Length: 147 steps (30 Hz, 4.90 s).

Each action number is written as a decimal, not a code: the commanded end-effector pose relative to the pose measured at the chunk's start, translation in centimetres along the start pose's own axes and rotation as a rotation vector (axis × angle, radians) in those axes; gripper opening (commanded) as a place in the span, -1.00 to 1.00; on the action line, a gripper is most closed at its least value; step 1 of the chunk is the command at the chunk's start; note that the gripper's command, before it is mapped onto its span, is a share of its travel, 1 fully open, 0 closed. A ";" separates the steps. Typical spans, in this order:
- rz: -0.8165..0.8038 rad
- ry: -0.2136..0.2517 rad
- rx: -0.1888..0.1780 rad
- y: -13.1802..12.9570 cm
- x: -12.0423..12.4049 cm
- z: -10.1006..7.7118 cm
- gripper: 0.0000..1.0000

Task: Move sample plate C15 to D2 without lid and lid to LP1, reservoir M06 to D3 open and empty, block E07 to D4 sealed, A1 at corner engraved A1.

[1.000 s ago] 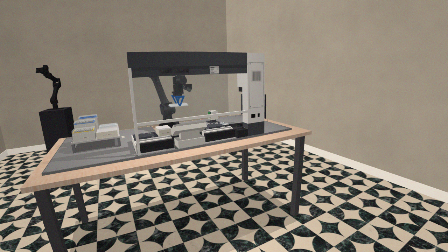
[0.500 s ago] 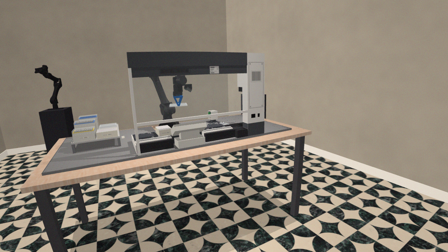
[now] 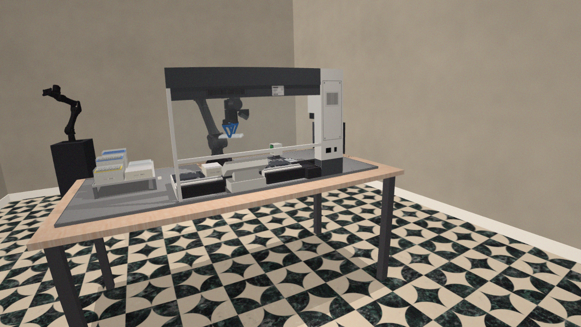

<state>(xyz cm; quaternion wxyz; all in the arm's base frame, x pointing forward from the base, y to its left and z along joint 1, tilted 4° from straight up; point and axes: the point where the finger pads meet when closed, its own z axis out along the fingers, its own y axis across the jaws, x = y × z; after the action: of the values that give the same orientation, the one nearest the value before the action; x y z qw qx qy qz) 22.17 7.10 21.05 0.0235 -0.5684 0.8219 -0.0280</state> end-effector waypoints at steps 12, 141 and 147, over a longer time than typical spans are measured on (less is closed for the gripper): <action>0.277 -0.045 0.038 -0.6 -0.9 -2.1 -1.00; 1.073 -0.079 0.007 -2.0 -12.0 -2.5 -1.00; 1.073 -0.080 0.008 -2.9 -12.5 -2.5 -1.00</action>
<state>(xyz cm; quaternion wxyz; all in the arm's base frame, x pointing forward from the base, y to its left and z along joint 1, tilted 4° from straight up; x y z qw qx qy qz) 26.54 16.87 21.40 0.0372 -0.0704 0.9968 -0.0117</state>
